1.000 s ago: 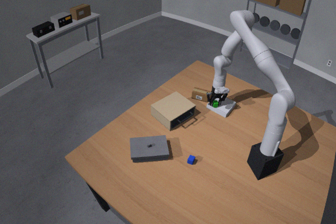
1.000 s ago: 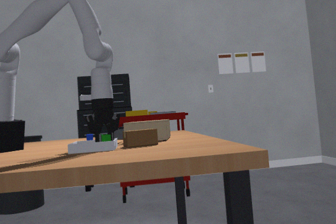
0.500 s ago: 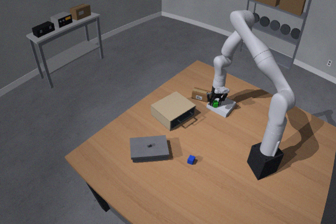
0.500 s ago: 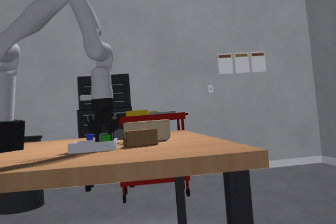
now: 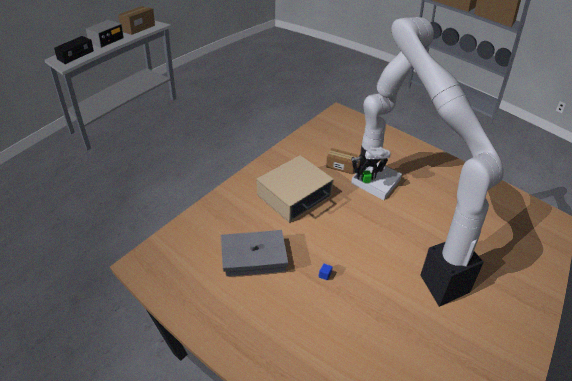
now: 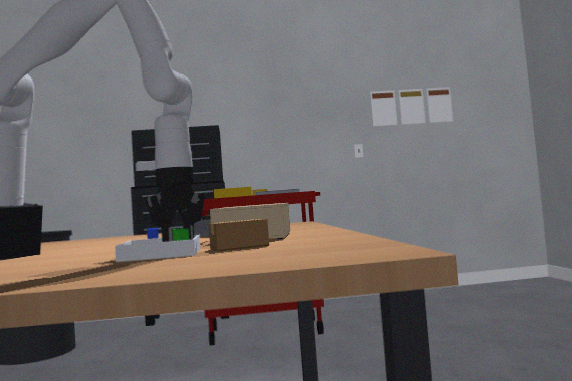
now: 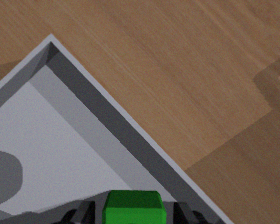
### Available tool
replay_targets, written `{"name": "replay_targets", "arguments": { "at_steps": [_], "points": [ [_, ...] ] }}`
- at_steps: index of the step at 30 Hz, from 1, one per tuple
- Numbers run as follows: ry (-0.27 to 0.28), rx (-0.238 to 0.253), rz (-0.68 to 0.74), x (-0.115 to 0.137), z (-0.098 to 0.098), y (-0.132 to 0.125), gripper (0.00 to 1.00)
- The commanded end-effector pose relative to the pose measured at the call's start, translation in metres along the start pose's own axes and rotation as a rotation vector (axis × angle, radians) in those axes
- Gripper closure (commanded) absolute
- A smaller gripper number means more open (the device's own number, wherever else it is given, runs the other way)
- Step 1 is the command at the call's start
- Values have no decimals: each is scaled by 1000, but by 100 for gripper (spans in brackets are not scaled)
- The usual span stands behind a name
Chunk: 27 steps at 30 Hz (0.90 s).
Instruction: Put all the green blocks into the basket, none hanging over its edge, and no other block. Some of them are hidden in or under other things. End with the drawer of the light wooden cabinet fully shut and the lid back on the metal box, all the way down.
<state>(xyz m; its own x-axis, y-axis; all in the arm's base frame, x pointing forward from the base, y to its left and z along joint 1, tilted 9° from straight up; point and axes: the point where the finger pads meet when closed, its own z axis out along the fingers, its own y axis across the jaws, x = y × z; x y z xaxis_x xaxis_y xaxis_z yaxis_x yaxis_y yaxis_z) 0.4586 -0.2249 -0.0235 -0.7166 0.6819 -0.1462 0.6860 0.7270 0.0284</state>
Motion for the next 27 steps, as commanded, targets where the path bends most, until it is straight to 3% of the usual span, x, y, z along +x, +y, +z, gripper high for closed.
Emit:
{"name": "replay_targets", "arguments": {
  "at_steps": [1,8,19,27],
  "points": [
    [-1,0,0,0,-2,0,46],
    [-1,0,0,0,-10,0,46],
    [-1,0,0,0,-42,0,46],
    [-1,0,0,0,-80,0,46]
  ]
}}
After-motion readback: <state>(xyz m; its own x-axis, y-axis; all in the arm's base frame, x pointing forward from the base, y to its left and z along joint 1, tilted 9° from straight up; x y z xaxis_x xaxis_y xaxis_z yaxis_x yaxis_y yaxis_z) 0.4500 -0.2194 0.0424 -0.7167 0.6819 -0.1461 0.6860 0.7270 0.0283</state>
